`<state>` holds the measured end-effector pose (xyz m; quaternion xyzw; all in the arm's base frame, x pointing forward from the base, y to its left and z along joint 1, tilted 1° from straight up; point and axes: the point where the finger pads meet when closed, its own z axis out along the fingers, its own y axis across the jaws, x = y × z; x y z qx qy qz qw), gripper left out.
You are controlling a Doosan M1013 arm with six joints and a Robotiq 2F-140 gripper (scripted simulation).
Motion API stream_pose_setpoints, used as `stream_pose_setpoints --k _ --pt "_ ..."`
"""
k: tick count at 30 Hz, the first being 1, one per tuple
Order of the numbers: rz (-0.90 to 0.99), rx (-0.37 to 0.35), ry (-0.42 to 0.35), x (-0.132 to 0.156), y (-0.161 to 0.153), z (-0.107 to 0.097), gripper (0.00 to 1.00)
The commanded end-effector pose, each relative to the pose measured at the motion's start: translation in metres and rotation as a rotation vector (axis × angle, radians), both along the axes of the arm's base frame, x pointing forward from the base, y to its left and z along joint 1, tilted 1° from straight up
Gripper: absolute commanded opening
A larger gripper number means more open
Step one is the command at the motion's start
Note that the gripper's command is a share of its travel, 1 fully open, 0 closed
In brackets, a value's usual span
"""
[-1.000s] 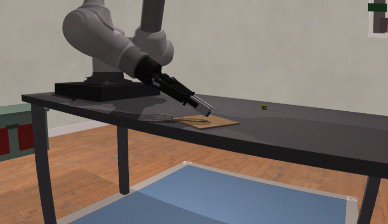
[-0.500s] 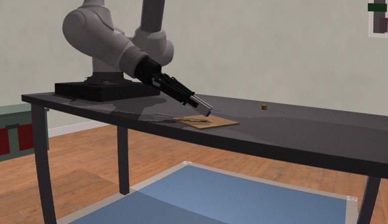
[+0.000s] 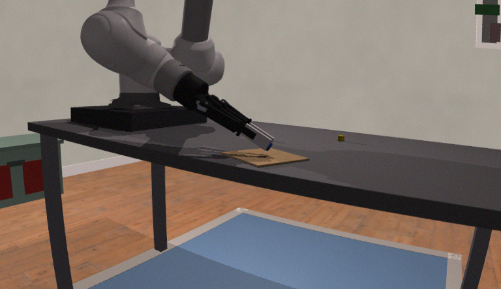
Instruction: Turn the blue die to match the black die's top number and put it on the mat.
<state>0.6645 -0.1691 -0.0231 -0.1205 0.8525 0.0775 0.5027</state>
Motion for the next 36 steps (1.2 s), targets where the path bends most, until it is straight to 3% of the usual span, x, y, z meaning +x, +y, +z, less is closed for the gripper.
stream_pose_setpoints --k 1,36 --pt "0.0 0.0 0.0 0.0 0.0 0.0 0.16" --pt "0.0 0.0 0.0 0.0 0.0 -0.011 0.16"
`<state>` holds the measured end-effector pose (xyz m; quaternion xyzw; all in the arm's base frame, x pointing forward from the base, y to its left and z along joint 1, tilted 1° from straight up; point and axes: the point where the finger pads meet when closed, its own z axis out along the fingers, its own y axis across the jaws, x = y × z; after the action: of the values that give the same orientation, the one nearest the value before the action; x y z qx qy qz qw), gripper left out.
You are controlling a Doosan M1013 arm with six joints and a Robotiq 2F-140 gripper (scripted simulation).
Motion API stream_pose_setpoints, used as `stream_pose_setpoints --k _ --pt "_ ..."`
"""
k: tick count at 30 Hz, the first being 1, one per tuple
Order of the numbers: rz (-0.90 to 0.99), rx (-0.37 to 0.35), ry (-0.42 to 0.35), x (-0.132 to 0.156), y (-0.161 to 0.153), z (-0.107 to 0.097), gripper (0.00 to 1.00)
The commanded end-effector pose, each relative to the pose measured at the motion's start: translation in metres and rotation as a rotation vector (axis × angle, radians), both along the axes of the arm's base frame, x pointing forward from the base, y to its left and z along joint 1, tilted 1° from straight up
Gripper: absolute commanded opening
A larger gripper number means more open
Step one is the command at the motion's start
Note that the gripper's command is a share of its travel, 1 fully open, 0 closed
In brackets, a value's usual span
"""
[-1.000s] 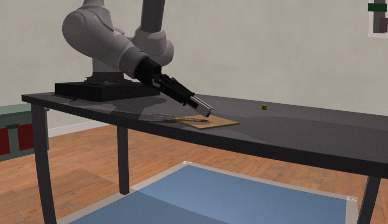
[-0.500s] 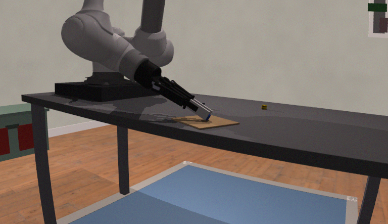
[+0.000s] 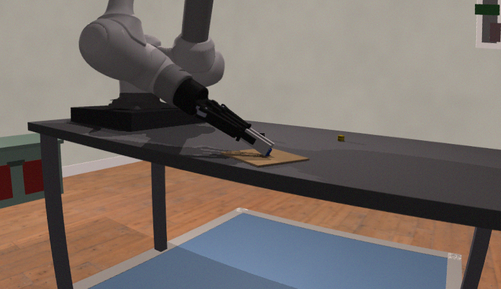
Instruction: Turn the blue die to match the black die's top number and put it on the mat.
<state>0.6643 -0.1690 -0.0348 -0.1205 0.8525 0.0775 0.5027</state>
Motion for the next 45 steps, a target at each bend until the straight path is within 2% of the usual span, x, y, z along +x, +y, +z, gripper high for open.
stream_pose_setpoints --k 1,27,40,45 --pt "0.0 0.0 0.0 0.0 0.0 0.0002 0.16" --pt "0.0 0.0 0.0 0.0 0.0 0.0002 0.16" --pt "0.0 0.0 0.0 0.0 0.0 0.0002 0.27" --pt "0.0 0.0 0.0 0.0 0.0 0.0002 0.27"
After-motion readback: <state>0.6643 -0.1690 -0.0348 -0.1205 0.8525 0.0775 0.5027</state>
